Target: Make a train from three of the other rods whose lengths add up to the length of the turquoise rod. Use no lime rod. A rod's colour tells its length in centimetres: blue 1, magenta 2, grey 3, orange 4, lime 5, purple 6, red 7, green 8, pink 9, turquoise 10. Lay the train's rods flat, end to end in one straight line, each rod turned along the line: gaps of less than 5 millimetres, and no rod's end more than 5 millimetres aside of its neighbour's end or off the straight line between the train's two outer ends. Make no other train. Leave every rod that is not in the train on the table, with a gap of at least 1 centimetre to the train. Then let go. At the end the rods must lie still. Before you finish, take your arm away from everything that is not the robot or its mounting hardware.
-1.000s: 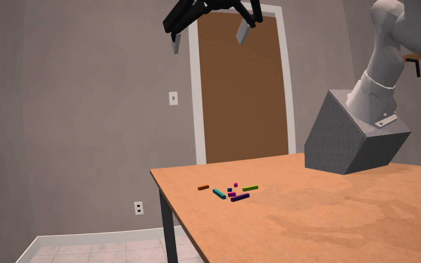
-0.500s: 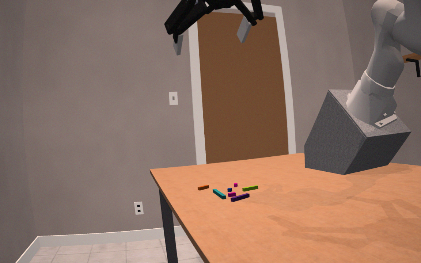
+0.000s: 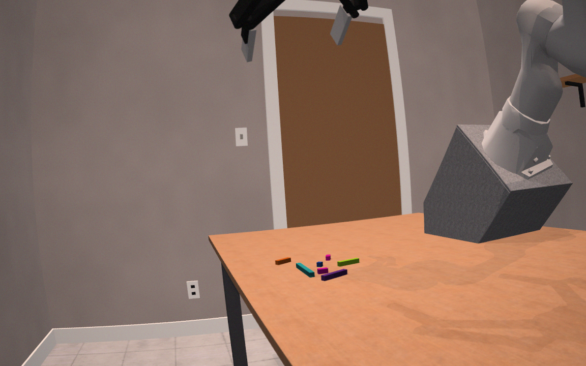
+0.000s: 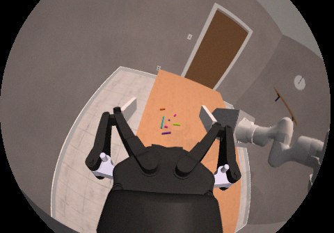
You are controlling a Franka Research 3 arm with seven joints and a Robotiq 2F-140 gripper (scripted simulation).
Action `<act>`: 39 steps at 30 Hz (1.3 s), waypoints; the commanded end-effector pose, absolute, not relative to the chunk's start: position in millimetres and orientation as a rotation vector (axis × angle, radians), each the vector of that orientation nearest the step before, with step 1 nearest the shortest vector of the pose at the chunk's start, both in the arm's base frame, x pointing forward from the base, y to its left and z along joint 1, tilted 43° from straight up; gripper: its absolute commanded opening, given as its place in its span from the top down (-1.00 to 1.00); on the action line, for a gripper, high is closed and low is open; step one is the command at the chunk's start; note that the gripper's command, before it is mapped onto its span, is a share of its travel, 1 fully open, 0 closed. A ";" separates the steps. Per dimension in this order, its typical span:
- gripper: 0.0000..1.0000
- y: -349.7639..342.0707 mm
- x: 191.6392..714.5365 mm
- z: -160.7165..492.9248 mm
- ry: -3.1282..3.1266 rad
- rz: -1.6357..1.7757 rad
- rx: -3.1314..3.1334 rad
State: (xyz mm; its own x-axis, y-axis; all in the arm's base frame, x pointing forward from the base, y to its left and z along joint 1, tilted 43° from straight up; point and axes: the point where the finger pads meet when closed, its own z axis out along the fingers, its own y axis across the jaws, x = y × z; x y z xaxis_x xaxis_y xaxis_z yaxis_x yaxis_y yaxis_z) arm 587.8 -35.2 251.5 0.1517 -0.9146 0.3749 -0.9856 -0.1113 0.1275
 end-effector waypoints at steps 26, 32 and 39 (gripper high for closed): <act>-1.00 -30.1 580.8 276.2 -1.695 0.176 2.253; -1.00 -30.1 580.8 276.2 -1.695 0.176 2.253; -1.00 -30.1 580.8 276.2 -1.695 0.176 2.253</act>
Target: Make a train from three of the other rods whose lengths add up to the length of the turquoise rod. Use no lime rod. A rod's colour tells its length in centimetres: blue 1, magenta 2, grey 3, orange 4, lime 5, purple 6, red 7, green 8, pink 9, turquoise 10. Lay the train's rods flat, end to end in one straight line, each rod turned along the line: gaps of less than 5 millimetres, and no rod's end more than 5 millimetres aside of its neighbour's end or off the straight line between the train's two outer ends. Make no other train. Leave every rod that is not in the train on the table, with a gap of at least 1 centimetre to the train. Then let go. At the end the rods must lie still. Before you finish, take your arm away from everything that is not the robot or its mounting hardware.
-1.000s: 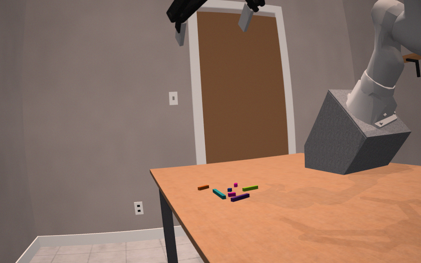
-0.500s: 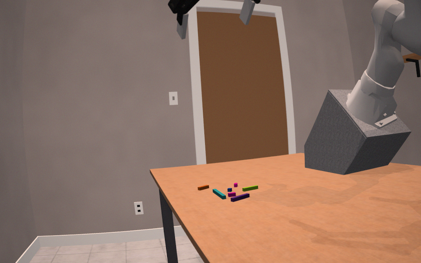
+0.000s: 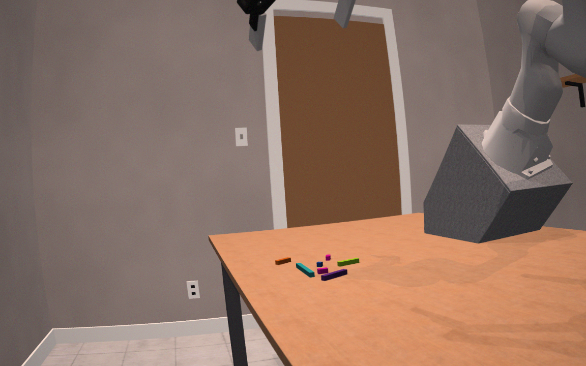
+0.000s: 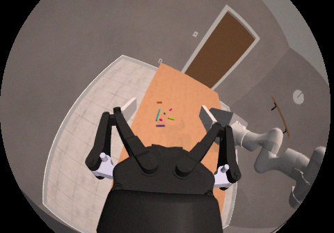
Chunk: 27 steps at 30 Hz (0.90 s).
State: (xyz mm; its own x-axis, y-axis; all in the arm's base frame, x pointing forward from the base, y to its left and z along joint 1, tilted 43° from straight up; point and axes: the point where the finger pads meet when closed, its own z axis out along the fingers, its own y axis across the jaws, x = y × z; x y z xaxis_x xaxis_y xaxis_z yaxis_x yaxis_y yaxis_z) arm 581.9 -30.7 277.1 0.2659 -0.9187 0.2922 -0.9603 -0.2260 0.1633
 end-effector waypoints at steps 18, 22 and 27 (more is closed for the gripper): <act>-1.00 -26.2 577.6 303.5 -1.629 0.117 2.369; -1.00 -26.2 577.6 303.5 -1.629 0.117 2.369; -1.00 -26.2 577.6 303.5 -1.629 0.117 2.369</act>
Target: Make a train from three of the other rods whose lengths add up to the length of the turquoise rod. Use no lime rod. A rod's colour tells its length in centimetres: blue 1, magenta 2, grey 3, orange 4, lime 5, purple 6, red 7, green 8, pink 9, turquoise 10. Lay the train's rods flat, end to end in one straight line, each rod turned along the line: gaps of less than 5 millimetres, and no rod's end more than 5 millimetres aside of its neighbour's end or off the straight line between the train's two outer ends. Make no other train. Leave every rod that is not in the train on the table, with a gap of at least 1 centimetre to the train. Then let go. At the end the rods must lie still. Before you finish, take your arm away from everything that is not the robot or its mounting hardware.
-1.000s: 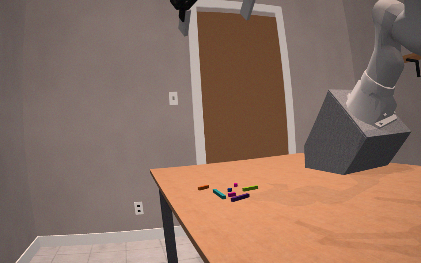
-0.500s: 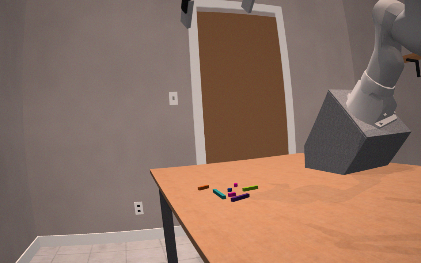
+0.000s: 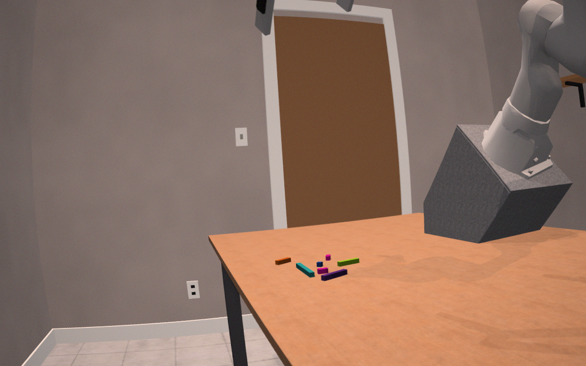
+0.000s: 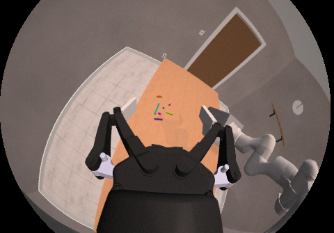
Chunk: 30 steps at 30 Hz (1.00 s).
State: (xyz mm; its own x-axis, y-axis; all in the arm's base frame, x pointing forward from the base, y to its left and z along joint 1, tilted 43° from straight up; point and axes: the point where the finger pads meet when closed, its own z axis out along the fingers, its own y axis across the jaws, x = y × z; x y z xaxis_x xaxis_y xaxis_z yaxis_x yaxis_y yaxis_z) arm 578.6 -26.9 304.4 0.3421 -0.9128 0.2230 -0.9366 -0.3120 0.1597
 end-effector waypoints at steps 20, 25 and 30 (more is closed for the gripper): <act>-1.00 -21.3 573.4 331.9 -1.550 0.068 2.494; -1.00 -21.3 573.4 331.9 -1.550 0.068 2.494; -1.00 -21.3 573.4 331.9 -1.550 0.068 2.494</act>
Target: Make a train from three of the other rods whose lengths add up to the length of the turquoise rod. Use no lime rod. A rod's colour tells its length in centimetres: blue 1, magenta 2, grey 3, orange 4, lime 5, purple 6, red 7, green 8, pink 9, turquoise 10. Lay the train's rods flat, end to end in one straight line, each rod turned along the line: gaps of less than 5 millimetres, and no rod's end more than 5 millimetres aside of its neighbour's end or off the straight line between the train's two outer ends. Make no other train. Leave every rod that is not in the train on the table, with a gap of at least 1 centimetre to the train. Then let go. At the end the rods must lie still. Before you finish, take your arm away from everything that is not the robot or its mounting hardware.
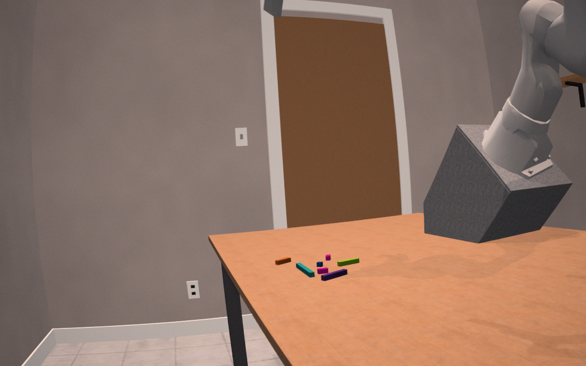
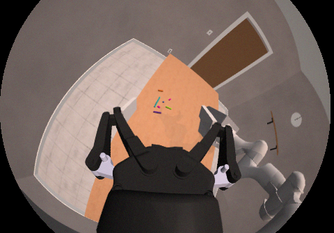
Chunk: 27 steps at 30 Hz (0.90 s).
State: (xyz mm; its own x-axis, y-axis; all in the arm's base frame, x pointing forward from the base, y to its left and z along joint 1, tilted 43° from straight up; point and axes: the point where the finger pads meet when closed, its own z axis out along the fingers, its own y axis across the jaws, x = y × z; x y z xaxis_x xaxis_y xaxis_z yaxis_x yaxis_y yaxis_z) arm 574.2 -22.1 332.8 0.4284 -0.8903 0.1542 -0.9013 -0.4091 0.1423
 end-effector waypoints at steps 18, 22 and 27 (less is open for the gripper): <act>-1.00 -15.2 568.3 361.4 -1.454 0.030 2.626; -1.00 -15.2 568.3 361.4 -1.454 0.030 2.626; -1.00 -15.2 568.3 361.4 -1.454 0.030 2.626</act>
